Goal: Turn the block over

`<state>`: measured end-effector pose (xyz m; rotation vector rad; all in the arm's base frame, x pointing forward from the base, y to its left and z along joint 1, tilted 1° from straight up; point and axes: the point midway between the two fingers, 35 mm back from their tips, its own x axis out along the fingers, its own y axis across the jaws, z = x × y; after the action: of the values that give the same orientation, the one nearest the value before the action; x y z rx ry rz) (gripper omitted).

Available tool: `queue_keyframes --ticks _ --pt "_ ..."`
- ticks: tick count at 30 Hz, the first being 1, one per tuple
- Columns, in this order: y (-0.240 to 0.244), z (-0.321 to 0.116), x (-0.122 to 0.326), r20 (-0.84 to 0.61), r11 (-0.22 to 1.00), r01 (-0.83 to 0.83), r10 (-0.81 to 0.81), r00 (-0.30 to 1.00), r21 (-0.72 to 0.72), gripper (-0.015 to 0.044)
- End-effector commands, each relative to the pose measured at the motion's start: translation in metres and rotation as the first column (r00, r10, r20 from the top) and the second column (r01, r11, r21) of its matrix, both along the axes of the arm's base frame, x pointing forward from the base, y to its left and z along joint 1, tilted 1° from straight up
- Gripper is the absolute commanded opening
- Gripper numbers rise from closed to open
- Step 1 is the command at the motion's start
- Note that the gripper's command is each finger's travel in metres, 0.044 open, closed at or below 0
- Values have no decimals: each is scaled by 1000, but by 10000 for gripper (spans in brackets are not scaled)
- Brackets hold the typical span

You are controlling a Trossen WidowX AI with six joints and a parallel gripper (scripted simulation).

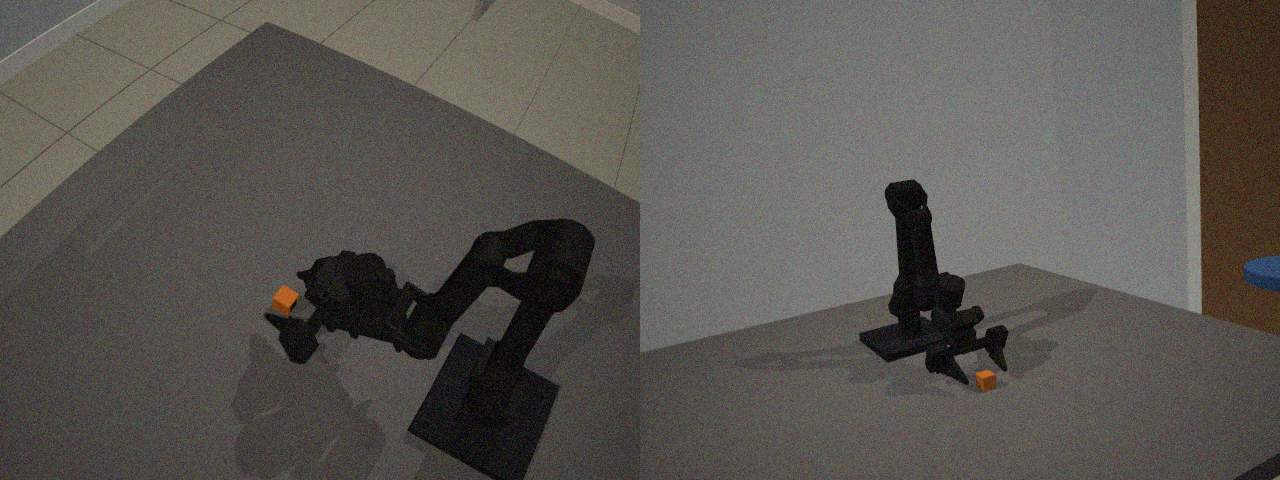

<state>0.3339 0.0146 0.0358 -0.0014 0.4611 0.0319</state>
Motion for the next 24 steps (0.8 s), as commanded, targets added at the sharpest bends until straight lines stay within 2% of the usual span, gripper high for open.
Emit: queue_keyframes --ticks 1,19,24 --pt "-1 0 0 0 1000 0 0 1000 -8 440" --pt "-1 0 0 0 1000 0 0 1000 -8 440" --pt "0 4 11 -125 1000 -1 0 992 -12 440"
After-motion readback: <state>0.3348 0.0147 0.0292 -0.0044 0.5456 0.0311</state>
